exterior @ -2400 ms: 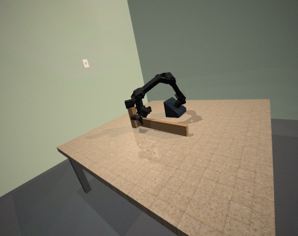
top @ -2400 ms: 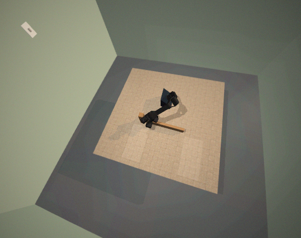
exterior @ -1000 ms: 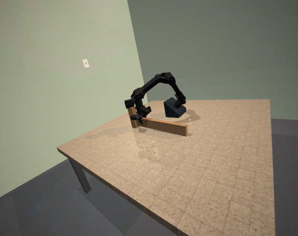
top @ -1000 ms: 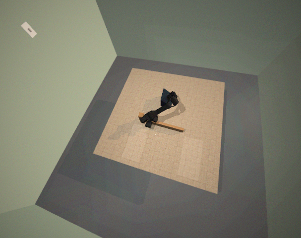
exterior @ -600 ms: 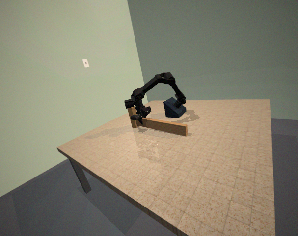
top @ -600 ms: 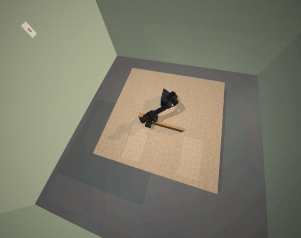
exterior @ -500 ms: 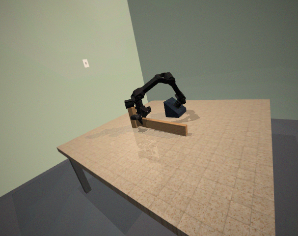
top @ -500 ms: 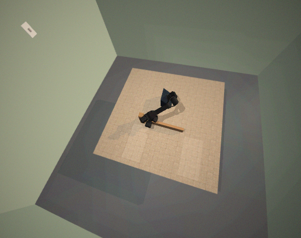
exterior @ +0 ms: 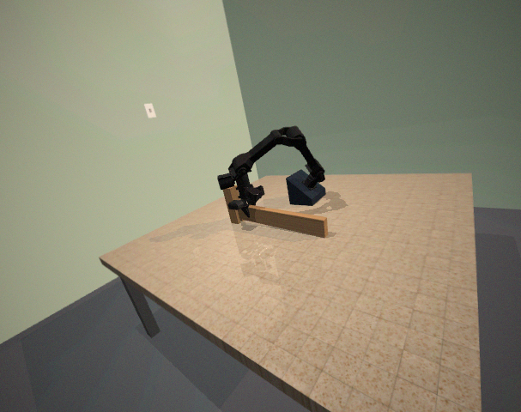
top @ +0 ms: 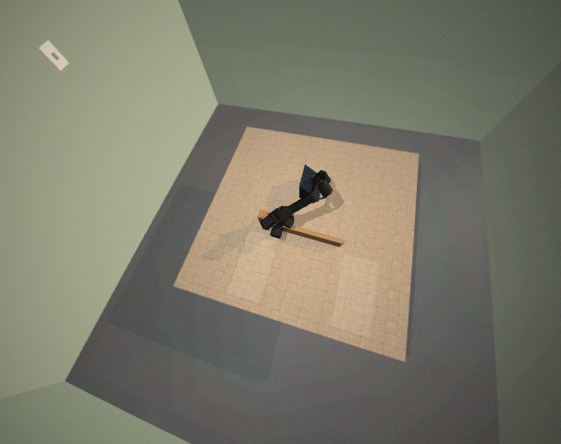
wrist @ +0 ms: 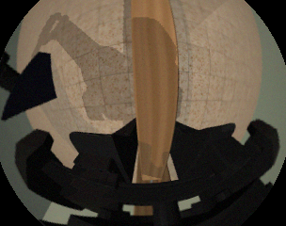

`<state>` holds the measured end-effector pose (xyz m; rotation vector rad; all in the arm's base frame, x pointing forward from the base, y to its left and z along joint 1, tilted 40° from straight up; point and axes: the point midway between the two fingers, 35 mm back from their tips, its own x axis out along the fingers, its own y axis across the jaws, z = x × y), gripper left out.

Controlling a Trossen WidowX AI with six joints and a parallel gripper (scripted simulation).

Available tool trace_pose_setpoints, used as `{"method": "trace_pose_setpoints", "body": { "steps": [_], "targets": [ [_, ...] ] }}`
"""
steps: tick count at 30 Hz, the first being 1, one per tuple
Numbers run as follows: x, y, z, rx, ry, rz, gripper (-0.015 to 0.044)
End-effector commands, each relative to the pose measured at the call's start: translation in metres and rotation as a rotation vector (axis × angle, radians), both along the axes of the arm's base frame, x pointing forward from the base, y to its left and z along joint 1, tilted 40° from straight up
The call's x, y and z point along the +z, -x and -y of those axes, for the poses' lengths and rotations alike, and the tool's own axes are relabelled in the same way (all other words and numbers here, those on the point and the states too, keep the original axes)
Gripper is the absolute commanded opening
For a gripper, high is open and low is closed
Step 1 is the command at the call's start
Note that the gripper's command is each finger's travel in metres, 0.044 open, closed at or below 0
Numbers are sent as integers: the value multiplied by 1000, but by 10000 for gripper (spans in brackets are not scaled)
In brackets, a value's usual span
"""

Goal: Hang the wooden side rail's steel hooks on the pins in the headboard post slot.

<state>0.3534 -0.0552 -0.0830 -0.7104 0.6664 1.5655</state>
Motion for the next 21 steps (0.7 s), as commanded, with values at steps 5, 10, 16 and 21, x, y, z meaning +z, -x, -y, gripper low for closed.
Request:
{"method": "trace_pose_setpoints", "body": {
  "steps": [5,10,16,21],
  "targets": [
    [1,-3,5,-3,8,14,0],
    [1,-3,5,-3,8,14,0],
    [0,-3,4,-3,8,14,0],
    [-1,-3,4,-3,8,14,0]
  ]
}}
